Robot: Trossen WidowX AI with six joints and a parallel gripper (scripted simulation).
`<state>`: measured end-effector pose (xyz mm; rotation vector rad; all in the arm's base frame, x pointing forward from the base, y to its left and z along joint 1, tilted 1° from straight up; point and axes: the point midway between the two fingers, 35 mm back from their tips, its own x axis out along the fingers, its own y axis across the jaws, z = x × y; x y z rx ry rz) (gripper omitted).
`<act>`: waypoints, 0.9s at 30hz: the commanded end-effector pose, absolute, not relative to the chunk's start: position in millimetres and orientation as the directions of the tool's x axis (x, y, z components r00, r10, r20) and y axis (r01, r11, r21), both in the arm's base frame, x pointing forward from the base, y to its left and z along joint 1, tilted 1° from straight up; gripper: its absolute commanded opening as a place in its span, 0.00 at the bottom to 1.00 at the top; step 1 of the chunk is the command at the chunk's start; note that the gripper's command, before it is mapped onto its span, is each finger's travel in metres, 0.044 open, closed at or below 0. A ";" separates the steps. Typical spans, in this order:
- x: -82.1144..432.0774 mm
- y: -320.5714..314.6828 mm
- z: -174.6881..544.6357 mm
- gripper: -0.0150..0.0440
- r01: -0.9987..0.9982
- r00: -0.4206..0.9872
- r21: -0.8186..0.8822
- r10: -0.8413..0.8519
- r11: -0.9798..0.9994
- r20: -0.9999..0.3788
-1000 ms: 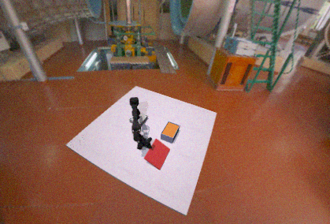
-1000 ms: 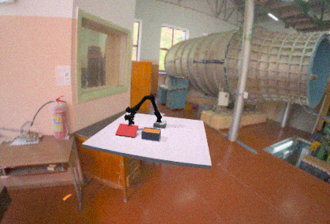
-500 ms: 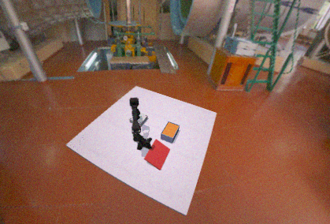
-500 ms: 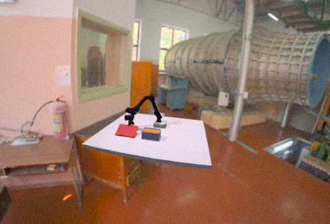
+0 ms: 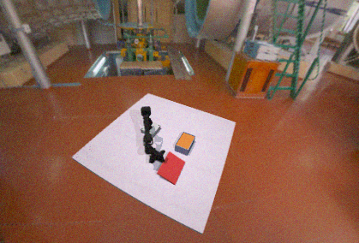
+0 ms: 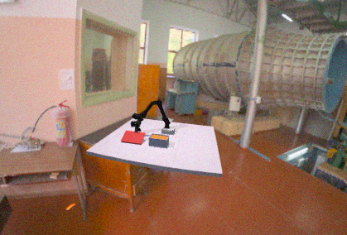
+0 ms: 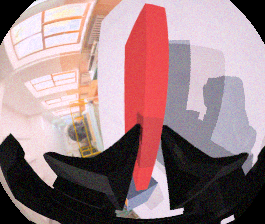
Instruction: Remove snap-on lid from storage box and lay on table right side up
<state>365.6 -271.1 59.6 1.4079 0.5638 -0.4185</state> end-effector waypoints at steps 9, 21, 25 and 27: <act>364.9 -267.3 39.0 0.25 0.612 0.781 0.782 0.065 0.113 -0.621; 366.2 -272.3 54.3 0.72 0.612 0.781 0.783 0.064 0.113 -0.621; 358.6 -272.2 51.6 0.90 0.613 0.781 0.782 0.064 0.113 -0.621; 354.6 -272.7 51.4 0.99 0.613 0.781 0.782 0.064 0.113 -0.622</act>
